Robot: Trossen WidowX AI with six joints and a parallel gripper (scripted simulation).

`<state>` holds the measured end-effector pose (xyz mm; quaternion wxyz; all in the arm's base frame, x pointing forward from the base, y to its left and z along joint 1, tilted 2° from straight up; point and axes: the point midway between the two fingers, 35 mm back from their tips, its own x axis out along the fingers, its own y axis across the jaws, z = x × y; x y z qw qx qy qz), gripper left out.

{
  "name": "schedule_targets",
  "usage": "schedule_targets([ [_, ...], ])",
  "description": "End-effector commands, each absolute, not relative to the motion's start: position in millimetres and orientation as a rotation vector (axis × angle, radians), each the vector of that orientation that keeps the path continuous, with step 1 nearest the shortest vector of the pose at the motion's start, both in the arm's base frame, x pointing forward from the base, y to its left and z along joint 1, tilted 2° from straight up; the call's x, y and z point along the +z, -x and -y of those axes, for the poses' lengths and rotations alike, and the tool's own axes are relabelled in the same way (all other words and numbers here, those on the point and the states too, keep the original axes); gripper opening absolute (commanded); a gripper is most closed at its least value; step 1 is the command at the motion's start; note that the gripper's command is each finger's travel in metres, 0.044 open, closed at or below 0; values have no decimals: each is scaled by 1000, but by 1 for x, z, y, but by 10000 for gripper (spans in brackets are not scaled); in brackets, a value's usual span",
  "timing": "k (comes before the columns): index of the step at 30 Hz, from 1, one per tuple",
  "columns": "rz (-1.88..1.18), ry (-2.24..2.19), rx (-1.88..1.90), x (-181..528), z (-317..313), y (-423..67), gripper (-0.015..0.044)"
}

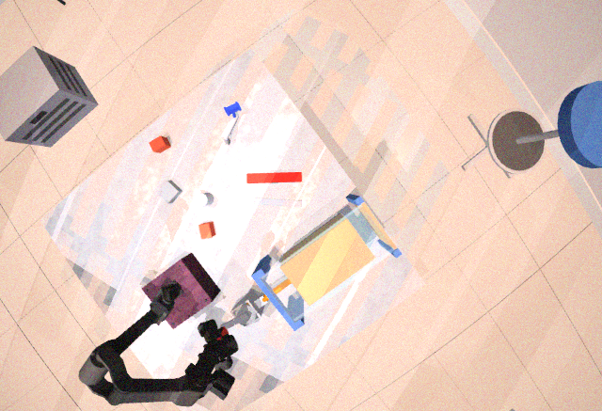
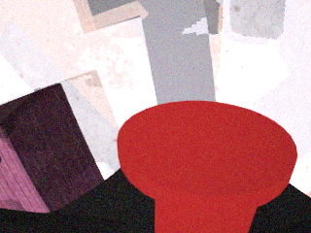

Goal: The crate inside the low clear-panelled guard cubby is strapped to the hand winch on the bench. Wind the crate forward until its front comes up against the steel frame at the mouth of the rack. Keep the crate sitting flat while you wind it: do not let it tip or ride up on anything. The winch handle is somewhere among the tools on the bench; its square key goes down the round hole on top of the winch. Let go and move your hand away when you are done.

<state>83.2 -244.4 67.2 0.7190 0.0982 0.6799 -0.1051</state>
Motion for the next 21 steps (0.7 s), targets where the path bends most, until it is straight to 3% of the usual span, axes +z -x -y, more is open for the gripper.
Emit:
schedule_targets([
  [1, -1507, -202, -251, 68, 257, -81, 0],
  [21, -1506, -200, -254, 71, 298, -93, 0],
])
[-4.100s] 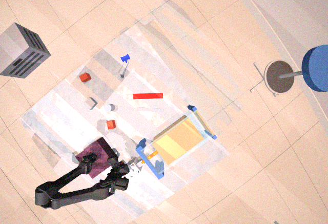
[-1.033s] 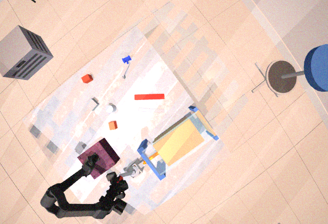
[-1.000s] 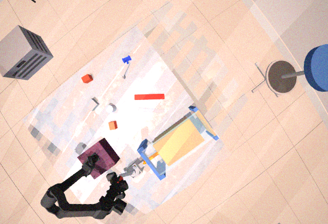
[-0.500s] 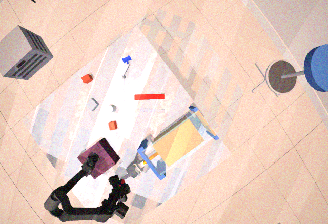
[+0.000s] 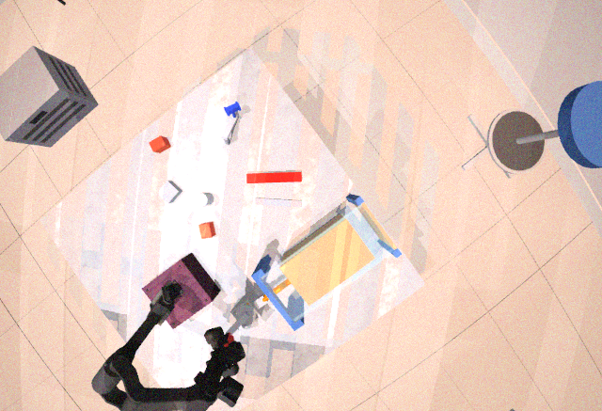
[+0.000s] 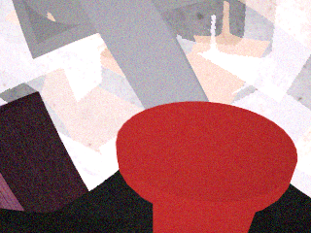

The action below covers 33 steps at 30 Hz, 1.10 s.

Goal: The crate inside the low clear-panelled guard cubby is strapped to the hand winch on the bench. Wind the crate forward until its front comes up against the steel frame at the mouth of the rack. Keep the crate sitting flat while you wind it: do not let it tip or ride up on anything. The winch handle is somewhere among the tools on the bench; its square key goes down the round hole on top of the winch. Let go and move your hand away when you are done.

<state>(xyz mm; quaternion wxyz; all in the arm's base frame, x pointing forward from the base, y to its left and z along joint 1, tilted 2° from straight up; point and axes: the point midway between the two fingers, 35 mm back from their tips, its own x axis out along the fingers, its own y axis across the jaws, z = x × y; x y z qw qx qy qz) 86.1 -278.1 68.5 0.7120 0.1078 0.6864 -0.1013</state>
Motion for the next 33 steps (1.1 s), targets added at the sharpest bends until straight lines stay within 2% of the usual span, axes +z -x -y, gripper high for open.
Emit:
schedule_targets([
  [1, -1506, -199, -254, 71, 298, -93, 0],
  [33, -1503, -197, -256, 74, 330, -120, 0],
])
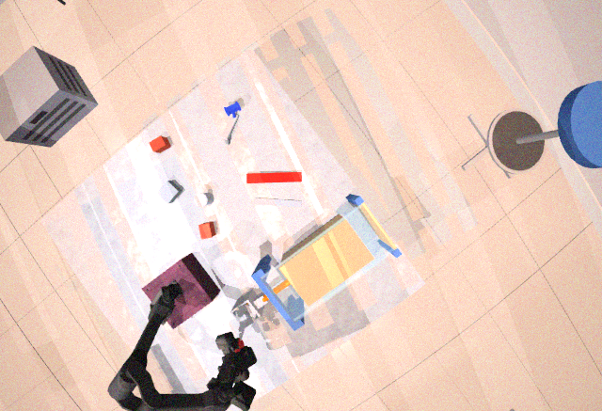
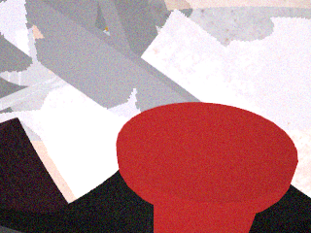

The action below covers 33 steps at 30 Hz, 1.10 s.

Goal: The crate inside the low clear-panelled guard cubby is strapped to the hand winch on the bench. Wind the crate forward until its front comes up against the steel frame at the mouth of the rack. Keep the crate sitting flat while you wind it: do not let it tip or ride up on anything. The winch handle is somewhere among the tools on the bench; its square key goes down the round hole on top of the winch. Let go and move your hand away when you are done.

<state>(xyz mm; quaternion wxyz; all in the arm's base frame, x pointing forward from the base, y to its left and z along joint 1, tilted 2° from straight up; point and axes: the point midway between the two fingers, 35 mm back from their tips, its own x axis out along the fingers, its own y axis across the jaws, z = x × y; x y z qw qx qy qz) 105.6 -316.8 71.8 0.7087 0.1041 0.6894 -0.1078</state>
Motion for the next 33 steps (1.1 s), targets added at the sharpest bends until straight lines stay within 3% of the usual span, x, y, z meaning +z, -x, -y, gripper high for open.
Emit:
schedule_targets([
  [1, -1502, -197, -256, 74, 331, -121, 0],
  [33, -1498, -196, -256, 78, 348, -159, 0],
])
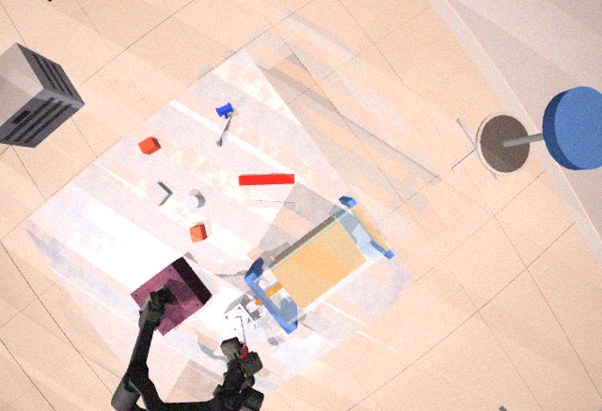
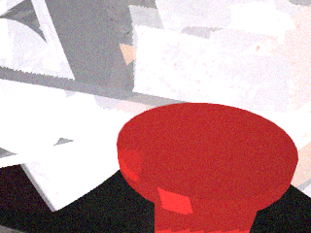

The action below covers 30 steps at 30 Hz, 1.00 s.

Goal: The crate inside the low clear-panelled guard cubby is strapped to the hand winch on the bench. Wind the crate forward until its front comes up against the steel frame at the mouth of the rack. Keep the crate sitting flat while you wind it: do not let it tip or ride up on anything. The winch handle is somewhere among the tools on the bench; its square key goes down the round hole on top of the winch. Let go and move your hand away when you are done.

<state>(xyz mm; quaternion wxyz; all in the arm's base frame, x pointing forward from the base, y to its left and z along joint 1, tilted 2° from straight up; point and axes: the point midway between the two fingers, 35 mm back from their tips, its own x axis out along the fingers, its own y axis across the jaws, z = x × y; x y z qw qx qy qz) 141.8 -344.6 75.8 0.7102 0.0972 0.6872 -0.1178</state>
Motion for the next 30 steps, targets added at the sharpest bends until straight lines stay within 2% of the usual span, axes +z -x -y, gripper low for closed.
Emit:
schedule_targets([
  [1, -1498, -196, -256, 78, 349, -160, 0],
  [30, -1495, -197, -256, 80, 350, -193, 0],
])
